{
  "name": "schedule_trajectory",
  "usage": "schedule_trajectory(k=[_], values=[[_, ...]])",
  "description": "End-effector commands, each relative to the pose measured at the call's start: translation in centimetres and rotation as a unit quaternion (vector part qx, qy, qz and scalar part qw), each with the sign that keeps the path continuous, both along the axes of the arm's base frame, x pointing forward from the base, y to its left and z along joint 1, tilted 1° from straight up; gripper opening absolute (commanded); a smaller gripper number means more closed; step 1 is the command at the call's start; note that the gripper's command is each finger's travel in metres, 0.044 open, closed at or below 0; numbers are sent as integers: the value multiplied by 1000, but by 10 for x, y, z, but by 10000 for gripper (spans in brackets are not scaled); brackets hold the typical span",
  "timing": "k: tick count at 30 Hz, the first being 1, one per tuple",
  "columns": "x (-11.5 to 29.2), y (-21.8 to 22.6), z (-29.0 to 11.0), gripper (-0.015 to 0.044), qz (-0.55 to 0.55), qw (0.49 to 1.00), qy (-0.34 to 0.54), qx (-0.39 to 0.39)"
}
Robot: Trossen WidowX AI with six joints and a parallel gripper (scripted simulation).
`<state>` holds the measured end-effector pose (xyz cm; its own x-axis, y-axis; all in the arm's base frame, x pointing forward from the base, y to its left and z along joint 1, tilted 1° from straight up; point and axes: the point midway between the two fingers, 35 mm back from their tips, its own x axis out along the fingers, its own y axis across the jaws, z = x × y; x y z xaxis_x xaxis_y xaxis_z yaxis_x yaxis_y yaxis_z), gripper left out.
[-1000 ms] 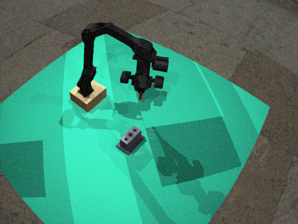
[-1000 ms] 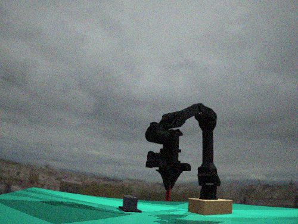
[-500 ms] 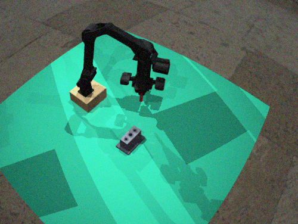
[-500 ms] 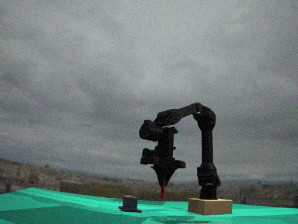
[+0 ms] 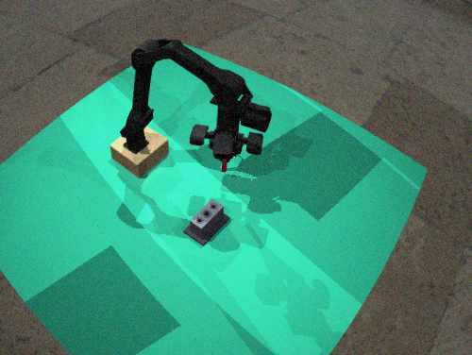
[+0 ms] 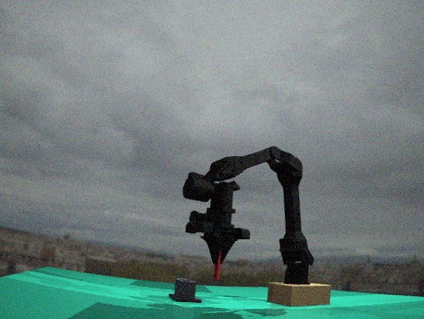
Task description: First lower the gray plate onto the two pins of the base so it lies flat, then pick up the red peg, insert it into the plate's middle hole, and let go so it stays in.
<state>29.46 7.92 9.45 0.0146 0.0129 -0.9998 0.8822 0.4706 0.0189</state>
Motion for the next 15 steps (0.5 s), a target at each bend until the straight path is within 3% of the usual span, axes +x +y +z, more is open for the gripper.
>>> schedule_trajectory(k=[1, 15], values=[[7, -9, 0, 0, 1, 1000, 1, 0], [26, -47, 0, 0, 0, 1000, -2, -3]])
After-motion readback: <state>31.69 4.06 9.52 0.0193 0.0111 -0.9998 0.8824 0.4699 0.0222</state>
